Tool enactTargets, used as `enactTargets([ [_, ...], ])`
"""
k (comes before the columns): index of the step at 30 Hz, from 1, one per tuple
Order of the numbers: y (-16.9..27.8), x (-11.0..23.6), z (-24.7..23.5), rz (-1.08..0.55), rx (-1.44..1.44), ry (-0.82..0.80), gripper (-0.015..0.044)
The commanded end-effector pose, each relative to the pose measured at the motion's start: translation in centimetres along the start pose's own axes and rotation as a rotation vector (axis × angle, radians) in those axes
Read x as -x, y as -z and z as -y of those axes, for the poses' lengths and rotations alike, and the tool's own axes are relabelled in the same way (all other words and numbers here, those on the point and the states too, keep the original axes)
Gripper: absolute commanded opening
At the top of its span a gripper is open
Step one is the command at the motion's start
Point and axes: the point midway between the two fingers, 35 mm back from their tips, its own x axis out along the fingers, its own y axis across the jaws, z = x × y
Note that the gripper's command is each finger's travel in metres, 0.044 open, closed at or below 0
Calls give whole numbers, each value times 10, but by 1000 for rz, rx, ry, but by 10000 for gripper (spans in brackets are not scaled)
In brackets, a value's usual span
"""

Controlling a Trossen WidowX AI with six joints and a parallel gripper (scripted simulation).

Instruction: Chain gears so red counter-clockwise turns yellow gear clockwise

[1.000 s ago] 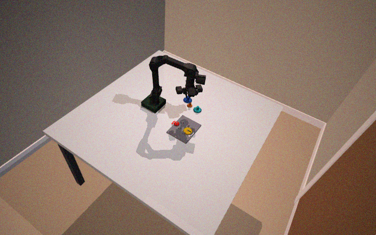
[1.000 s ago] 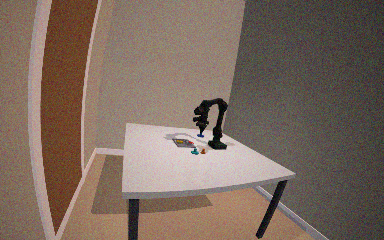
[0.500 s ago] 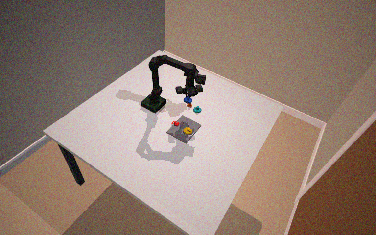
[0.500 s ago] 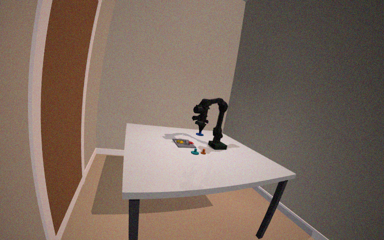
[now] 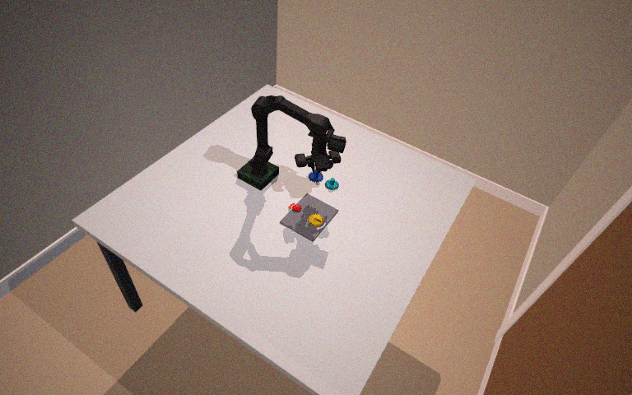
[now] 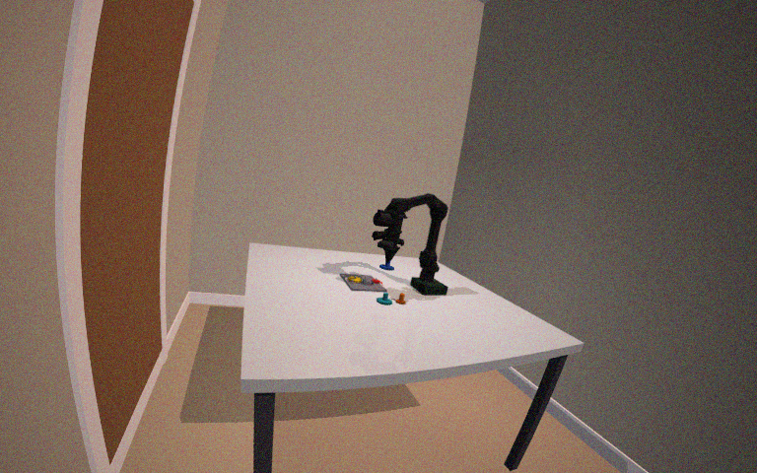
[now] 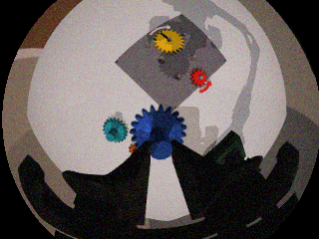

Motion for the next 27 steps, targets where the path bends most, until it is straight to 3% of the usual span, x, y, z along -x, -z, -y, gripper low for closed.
enactTargets([
  [1, -7, -7, 4, 0, 1, 9, 0],
  [27, -54, -43, 30, 5, 1, 12, 0],
])
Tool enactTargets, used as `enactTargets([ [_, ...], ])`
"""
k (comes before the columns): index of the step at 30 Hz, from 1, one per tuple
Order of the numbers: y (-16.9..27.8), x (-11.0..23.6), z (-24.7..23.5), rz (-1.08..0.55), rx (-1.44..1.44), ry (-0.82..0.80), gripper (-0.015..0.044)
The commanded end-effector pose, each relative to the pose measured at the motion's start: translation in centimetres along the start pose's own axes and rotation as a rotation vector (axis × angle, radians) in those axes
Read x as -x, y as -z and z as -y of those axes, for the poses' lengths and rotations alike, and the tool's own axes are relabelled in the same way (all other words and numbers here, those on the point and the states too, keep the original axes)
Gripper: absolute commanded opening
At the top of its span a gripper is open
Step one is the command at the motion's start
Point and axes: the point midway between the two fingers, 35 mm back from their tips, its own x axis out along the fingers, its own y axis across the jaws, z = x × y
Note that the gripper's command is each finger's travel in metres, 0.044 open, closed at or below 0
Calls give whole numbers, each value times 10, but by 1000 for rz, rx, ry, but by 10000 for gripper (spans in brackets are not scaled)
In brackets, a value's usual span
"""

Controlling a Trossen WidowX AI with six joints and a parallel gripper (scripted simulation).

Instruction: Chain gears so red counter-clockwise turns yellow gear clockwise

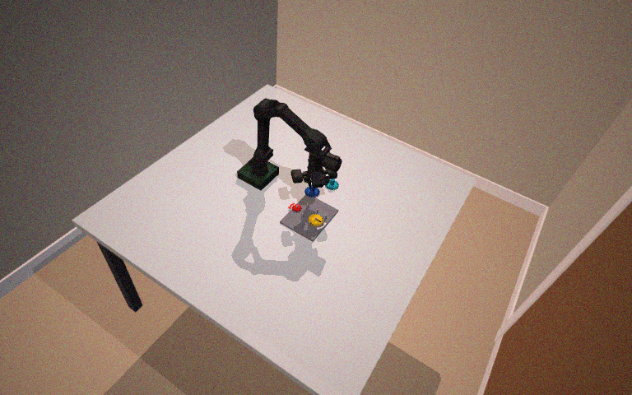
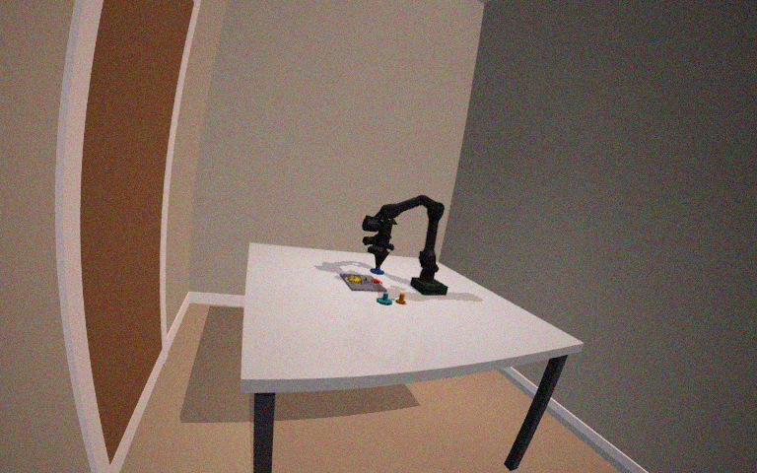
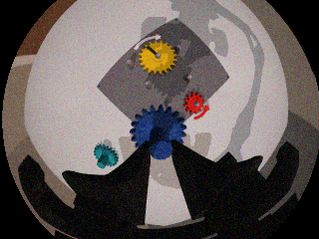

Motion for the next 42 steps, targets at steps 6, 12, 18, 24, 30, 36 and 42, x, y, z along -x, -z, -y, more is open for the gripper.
enactTargets([
  [6, -13, -14, 13, -1, 2, 9, 0],
  [12, -21, -21, 20, 0, 1, 10, 0],
  [18, -21, -18, 20, 0, 1, 10, 0],
  [24, -21, -17, 20, 0, 1, 10, 0],
  [30, -21, -17, 20, 0, 1, 10, 0],
  [36, -21, -17, 20, 0, 1, 10, 0],
  [42, -21, -17, 20, 0, 1, 10, 0],
])
